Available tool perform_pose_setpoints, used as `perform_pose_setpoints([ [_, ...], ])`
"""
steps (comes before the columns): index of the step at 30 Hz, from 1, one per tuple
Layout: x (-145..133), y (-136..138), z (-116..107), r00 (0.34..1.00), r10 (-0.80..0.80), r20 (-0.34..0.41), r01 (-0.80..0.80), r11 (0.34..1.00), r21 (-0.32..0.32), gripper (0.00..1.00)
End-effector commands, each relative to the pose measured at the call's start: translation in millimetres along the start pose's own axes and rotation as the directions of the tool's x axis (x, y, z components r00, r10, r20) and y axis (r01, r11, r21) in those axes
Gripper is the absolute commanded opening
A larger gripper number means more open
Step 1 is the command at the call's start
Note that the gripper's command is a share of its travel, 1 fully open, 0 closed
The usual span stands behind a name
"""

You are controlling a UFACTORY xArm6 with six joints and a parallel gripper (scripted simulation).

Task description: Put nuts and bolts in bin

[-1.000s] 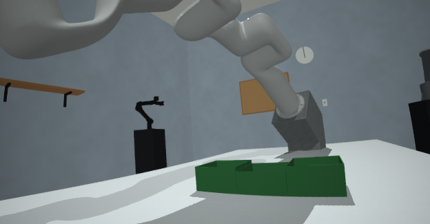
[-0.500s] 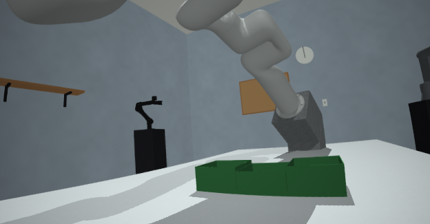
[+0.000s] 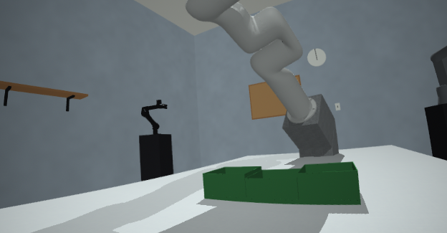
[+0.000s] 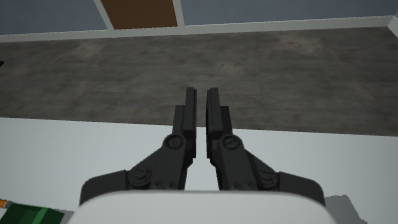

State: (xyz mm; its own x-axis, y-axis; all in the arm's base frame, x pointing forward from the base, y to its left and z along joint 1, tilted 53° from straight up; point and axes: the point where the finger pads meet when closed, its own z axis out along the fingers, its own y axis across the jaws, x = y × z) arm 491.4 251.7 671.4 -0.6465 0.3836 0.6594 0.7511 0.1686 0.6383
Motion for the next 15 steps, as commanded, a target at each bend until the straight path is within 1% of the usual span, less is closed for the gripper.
perform_pose_setpoints([
  [1,6.5,-7.2,4.4,1.000,0.022,0.011,-0.022,1.000,0.008,0.07],
  [3,13.2,-20.6,12.0,0.995,0.093,0.044,-0.095,0.994,0.057,0.07],
  [4,16.3,-26.6,15.5,0.995,0.093,0.044,-0.096,0.994,0.057,0.07],
  [7,16.3,-26.6,15.5,0.995,0.093,0.044,-0.096,0.994,0.057,0.07],
  [9,22.5,-40.6,22.0,0.984,0.160,0.084,-0.168,0.981,0.099,0.07],
  [10,25.4,-46.8,24.9,0.984,0.160,0.084,-0.168,0.981,0.099,0.07],
  [13,25.4,-46.8,24.9,0.984,0.160,0.084,-0.168,0.981,0.099,0.07],
  [15,31.1,-61.5,30.4,0.966,0.222,0.131,-0.239,0.962,0.134,0.07],
])
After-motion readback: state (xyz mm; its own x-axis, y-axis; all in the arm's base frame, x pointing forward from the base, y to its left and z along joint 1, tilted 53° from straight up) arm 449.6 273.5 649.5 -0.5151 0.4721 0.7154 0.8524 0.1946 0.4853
